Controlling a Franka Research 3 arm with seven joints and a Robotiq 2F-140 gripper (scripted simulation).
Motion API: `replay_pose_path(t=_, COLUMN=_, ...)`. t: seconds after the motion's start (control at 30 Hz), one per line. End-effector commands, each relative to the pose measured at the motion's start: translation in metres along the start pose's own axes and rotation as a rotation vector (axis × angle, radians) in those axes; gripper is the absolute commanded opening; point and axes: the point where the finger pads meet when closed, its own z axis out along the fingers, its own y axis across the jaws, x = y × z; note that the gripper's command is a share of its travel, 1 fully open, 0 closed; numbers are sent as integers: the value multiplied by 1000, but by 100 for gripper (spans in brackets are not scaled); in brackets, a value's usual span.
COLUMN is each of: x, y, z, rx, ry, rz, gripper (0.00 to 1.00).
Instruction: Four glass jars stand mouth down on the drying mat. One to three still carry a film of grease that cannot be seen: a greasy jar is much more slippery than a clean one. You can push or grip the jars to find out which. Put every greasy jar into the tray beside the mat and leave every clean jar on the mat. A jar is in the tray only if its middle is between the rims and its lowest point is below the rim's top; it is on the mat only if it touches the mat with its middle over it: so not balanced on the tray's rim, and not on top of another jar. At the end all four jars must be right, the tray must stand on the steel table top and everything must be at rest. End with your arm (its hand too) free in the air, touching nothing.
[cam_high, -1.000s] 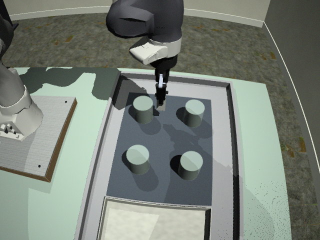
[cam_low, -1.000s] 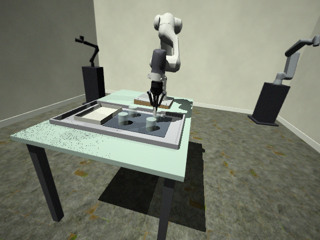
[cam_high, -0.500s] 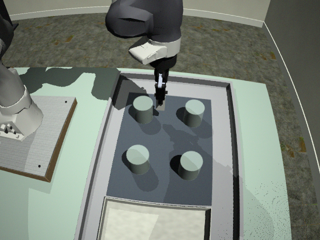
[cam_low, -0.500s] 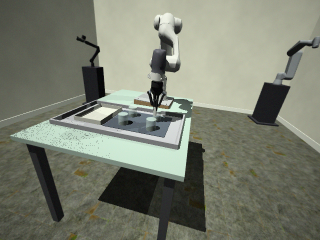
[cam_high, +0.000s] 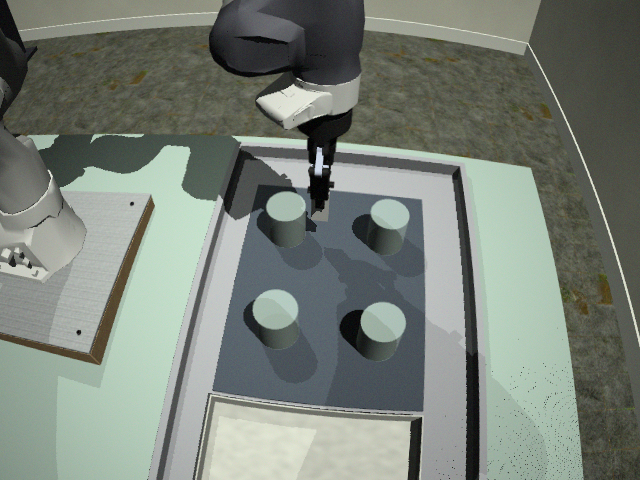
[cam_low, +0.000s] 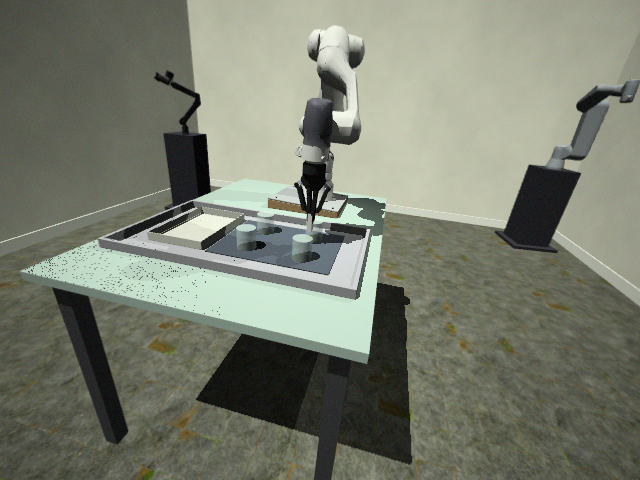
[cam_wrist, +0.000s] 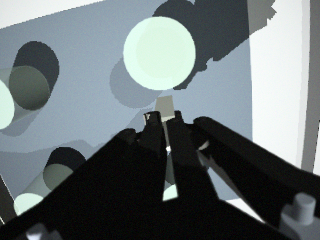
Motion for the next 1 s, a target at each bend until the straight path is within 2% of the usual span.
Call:
replay_pose_path(t=0.0, x=0, y=2, z=-1, rx=-2, ry=-4, rz=3, gripper=0)
replay_pose_path(t=0.97, x=3, y=2, z=-1, rx=-2, ry=-4, rz=3, gripper=0)
